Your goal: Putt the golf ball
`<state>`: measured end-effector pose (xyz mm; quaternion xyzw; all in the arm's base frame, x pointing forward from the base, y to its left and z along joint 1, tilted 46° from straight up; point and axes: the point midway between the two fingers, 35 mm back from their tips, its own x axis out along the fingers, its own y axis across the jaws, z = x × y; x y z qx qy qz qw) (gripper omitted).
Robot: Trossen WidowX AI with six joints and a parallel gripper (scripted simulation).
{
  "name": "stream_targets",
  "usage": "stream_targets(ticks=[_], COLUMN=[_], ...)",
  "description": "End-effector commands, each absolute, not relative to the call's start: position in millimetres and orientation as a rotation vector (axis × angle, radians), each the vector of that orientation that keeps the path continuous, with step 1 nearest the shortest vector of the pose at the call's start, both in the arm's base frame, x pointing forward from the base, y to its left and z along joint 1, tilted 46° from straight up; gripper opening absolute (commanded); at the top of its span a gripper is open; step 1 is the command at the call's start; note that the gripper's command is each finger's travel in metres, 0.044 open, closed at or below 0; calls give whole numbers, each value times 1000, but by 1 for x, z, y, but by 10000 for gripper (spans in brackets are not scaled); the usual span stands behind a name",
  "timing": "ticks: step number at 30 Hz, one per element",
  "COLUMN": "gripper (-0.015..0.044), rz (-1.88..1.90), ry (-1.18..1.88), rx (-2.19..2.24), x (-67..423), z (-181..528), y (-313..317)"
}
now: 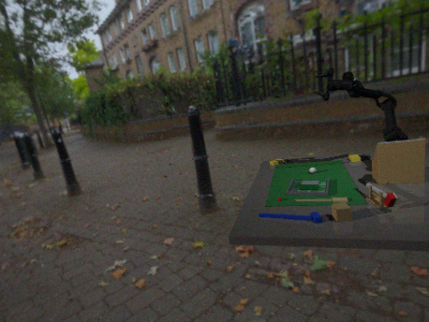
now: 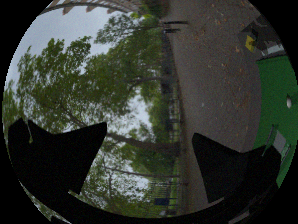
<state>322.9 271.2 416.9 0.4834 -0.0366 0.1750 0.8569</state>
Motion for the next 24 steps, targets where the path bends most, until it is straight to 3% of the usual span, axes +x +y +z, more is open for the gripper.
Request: stream_targets(ticks=[1, 13, 24], gripper=[440, 440, 440], rz=[332, 315, 532], ry=[52, 413, 836], rx=[757, -152, -1042], x=[340, 358, 319], z=[355, 170, -10], y=[296, 320, 275])
